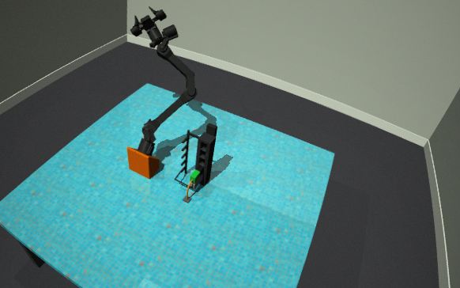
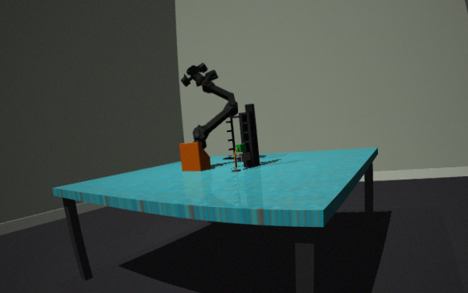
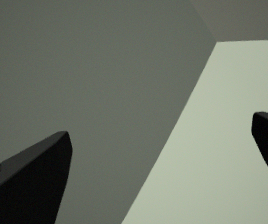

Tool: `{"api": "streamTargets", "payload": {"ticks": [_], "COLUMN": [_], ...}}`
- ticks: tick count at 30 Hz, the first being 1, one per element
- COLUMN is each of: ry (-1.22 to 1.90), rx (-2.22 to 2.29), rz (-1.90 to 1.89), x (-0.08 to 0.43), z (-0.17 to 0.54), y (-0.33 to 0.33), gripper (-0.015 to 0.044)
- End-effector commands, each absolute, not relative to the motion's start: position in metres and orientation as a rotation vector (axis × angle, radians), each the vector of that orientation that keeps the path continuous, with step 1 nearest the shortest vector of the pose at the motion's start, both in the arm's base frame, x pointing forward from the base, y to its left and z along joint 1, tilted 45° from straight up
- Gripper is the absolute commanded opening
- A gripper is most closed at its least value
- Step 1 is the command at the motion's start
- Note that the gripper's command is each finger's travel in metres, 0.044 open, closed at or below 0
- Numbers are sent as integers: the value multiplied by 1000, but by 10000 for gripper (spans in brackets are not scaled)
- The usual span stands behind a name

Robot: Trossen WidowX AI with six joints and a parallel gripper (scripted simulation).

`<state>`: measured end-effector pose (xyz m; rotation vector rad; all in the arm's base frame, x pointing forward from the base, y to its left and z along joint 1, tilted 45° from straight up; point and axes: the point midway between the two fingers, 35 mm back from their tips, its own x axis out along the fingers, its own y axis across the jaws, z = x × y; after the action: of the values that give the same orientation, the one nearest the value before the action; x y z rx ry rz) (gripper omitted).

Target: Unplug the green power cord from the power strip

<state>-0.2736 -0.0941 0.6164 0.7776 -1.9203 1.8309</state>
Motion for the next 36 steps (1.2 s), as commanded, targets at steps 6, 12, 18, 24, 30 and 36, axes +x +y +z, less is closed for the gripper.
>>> {"api": "streamTargets", "payload": {"ticks": [6, 12, 18, 24, 30, 36], "ry": [-1936, -1978, -2028, -2081, -2167, -2310], "rx": [921, 1043, 1170, 1211, 1127, 979], "rz": [1968, 2218, 2541, 2918, 3330, 3630], "x": [-276, -284, -272, -243, -191, -122], "z": [599, 565, 520, 465, 401, 348], "y": [-137, -194, -267, -337, -399, -441], "gripper": [242, 160, 160, 160, 160, 160]}}
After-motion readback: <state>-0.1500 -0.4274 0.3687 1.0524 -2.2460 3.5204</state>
